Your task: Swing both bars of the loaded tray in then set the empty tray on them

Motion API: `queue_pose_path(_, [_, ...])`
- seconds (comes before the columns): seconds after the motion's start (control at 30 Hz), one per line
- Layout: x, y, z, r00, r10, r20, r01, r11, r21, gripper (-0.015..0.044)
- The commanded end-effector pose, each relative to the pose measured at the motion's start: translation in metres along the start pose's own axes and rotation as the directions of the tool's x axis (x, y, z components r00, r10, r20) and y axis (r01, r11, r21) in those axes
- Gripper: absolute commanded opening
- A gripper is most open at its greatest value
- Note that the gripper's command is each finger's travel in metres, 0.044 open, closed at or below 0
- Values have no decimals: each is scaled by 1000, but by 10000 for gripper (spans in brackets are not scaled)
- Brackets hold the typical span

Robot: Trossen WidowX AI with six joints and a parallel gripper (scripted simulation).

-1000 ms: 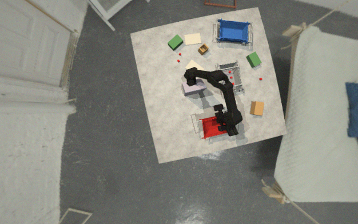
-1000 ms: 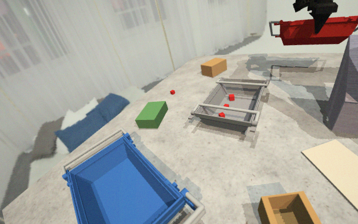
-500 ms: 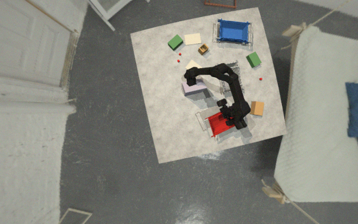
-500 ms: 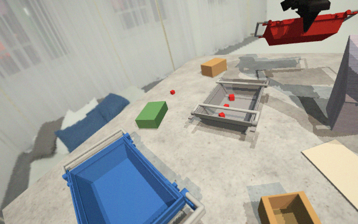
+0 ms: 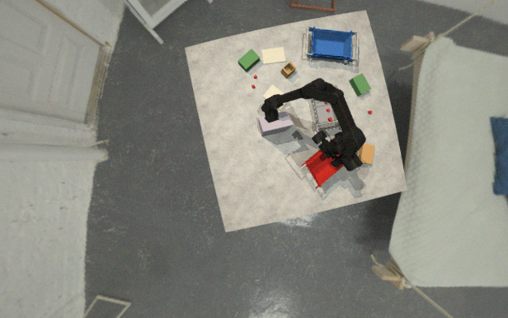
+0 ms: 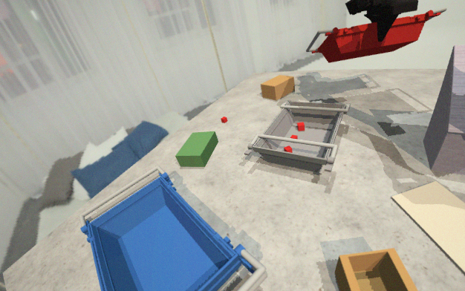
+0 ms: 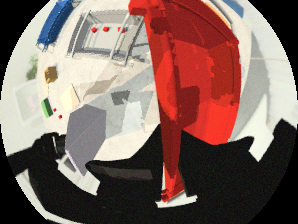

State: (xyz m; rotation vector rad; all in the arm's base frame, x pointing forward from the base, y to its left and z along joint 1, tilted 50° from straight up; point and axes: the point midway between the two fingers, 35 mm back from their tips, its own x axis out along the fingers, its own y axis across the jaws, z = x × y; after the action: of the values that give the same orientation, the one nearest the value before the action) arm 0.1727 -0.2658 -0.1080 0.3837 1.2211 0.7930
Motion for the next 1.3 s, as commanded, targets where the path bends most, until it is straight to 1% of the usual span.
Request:
queue_pose_path(0.0, [-11,6,19,1000,-29,7,30,996,-83,0])
queue_pose_path(0.63, [-12,42,88,999,-31,13,34,921,-389,0])
queue_pose_path(1.27, [-6,91,150,1000,-14,23,26,751,-660,0])
